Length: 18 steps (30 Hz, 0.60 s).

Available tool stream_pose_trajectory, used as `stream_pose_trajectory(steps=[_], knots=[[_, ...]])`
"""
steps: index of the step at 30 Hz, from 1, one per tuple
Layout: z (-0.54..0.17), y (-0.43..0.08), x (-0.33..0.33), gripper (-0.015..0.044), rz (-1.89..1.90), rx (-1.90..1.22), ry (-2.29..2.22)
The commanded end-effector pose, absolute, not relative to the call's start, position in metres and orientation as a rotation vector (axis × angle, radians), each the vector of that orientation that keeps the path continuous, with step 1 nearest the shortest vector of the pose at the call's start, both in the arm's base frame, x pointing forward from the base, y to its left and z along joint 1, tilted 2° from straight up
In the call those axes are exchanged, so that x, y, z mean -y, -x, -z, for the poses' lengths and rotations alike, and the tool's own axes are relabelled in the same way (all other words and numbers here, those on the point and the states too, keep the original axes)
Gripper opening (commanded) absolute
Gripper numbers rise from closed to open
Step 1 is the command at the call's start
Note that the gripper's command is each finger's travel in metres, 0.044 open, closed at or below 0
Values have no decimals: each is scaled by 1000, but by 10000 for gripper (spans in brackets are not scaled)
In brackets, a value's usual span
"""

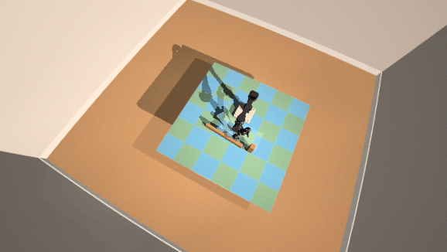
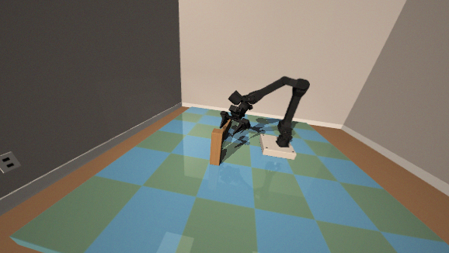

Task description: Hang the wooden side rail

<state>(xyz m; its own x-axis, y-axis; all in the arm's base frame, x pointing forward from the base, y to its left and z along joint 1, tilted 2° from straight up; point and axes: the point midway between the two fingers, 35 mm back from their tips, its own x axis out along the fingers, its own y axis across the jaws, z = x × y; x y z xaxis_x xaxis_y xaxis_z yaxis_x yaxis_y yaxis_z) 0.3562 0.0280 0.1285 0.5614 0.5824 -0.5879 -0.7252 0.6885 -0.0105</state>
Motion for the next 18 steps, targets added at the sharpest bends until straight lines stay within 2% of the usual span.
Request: stream_pose_trajectory(steps=[1, 7, 18], knots=[[-130, -357, -28, 440, -787, -582, 268], [-130, -359, -28, 440, -769, -612, 230], [-130, -385, -13, 440, -354, -1042, -371]])
